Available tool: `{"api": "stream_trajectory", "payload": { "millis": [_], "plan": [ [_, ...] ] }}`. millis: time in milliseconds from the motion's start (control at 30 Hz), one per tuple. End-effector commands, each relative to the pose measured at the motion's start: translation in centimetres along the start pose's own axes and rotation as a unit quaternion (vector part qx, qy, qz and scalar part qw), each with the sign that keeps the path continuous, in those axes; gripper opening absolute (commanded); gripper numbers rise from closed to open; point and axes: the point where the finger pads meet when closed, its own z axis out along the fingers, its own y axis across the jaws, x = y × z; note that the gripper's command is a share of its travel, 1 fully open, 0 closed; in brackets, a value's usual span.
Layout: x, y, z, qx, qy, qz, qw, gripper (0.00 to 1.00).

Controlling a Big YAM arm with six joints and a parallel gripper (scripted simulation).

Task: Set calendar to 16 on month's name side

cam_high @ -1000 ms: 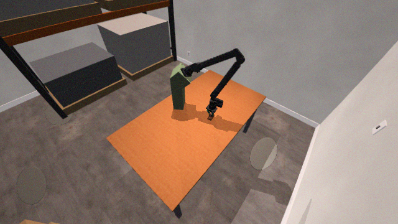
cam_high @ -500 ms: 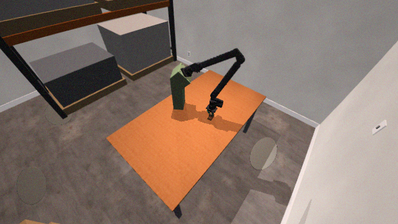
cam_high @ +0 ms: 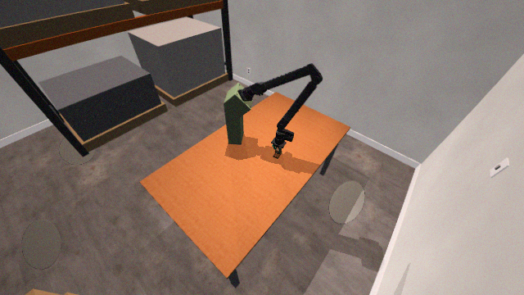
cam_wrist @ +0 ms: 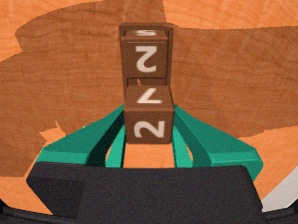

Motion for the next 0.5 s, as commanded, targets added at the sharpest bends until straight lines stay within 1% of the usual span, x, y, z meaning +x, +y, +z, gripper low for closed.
{"api": "stream_trajectory", "payload": {
  "millis": [0,467],
  "plan": [
    [-0.59,1.23,0.41,-0.010,-0.006,0.005,1.000,0.28],
    [-0.16,1.02,0.36,-0.008,-0.004,0.005,1.000,0.28]
  ]
}}
